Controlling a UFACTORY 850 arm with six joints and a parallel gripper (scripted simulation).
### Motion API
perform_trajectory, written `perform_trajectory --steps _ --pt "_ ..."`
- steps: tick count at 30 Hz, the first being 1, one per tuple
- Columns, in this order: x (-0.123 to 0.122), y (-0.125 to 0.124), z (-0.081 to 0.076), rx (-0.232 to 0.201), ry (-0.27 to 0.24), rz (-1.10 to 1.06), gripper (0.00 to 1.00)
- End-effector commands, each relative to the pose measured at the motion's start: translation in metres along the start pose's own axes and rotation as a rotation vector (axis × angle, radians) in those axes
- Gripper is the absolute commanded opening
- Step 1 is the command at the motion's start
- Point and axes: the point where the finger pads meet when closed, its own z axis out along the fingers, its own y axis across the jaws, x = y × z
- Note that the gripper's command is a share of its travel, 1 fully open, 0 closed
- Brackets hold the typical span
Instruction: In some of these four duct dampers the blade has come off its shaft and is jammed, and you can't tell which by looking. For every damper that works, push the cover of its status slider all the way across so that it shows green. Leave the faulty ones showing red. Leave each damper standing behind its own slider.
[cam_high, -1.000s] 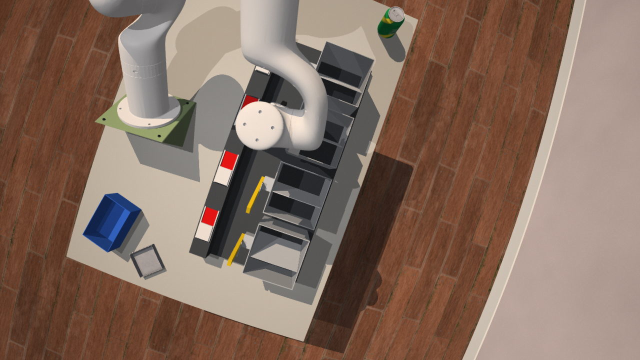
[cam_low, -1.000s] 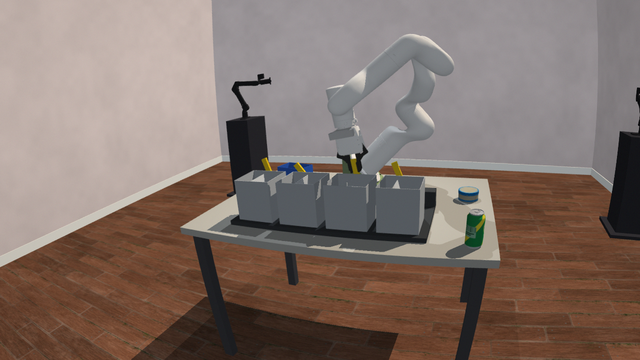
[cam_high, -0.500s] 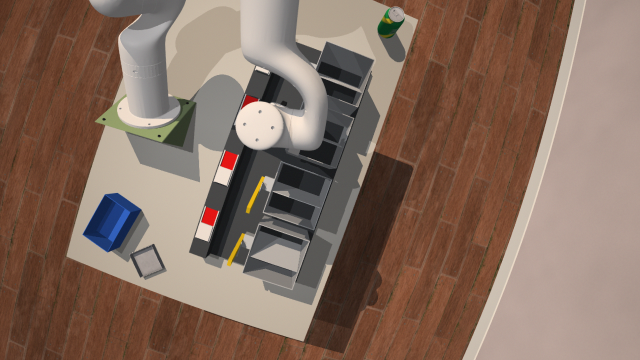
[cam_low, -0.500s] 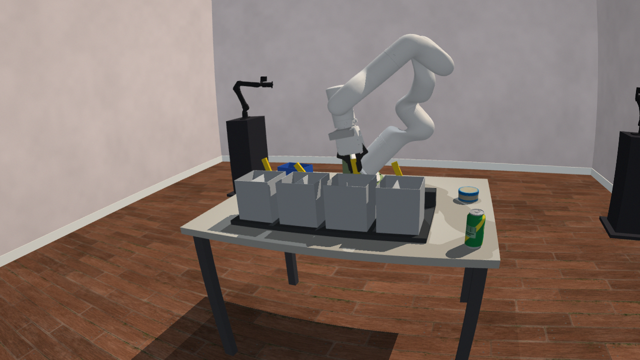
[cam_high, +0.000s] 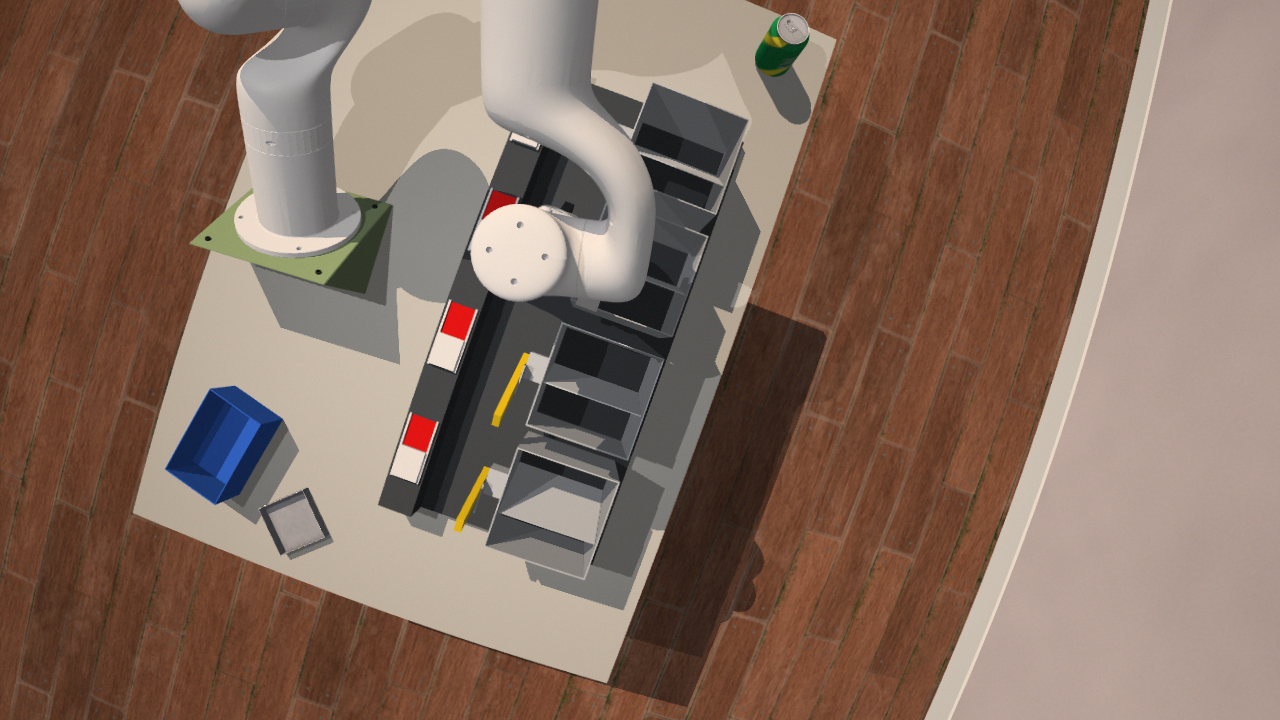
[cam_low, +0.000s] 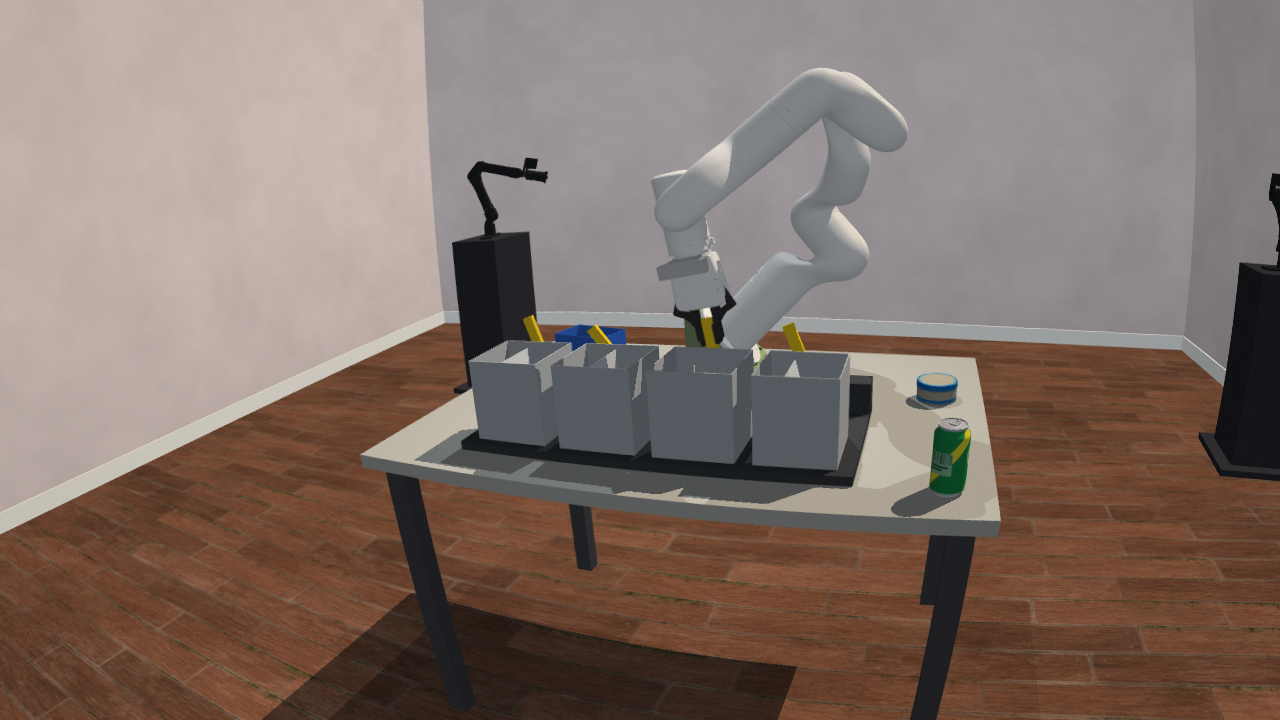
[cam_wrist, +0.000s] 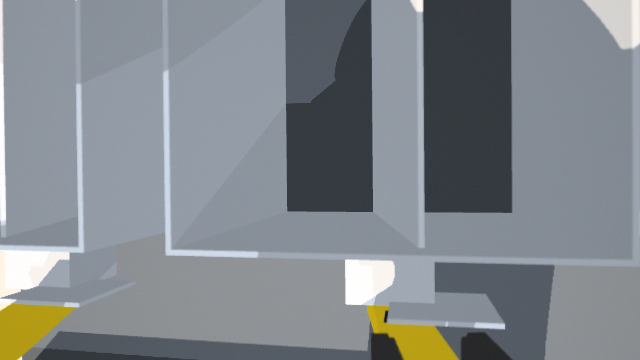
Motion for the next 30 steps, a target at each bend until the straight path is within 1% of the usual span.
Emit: perform_trajectory --steps 1,13,19,26,28,30 --pt "0.001 0.001 -0.001 0.005 0.001 -0.001 0.19" --pt "0.001 0.004 -0.001 0.036 0.001 -0.001 0.19" --pt "0.001 0.007 0.0 0.066 0.001 -0.001 0.19" --pt "0.001 0.011 0.0 0.111 0.001 -0.001 0.19" --pt "0.001 0.011 0.0 0.111 0.001 -0.001 0.19" --pt "0.001 0.013 0.0 0.126 0.001 -0.001 0.19"
